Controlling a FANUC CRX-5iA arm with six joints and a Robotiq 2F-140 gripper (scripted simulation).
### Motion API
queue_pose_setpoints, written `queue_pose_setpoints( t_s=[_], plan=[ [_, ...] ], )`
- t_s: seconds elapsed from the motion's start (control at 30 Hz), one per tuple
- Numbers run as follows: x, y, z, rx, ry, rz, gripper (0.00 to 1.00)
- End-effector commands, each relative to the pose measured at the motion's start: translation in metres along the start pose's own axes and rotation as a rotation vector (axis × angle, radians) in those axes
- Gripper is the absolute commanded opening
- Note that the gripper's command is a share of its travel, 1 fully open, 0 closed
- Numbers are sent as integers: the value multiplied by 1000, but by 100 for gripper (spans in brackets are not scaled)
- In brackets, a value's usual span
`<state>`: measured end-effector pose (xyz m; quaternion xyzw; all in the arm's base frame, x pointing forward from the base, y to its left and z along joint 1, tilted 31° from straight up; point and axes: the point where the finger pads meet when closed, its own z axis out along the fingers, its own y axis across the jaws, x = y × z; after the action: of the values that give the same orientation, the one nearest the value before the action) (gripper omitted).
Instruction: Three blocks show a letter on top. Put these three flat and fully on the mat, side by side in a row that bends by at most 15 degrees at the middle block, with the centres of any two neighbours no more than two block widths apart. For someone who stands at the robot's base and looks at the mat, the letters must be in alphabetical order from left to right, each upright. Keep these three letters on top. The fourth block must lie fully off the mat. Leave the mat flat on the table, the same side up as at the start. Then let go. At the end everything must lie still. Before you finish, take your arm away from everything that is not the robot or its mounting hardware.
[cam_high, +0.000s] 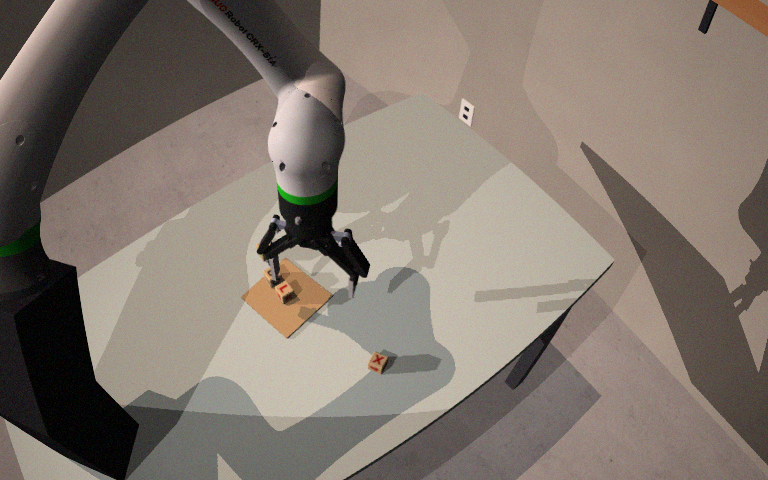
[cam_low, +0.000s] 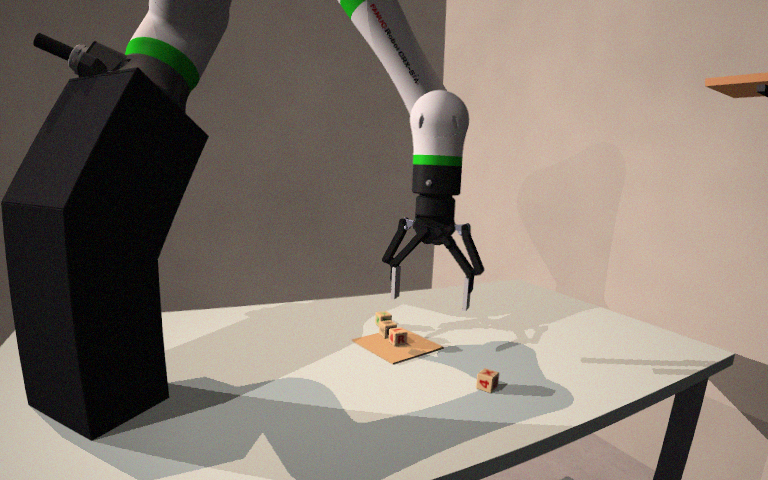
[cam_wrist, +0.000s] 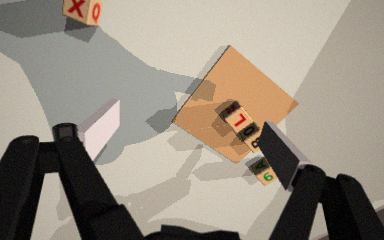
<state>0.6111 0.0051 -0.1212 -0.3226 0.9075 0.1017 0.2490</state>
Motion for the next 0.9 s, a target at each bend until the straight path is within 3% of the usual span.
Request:
queue_pose_setpoints(
  t_s=[0.0, 0.87],
  plan=[
    [4, -11, 1, 0, 14, 139, 100],
    [32, -67, 2, 5, 14, 815, 100]
  ],
)
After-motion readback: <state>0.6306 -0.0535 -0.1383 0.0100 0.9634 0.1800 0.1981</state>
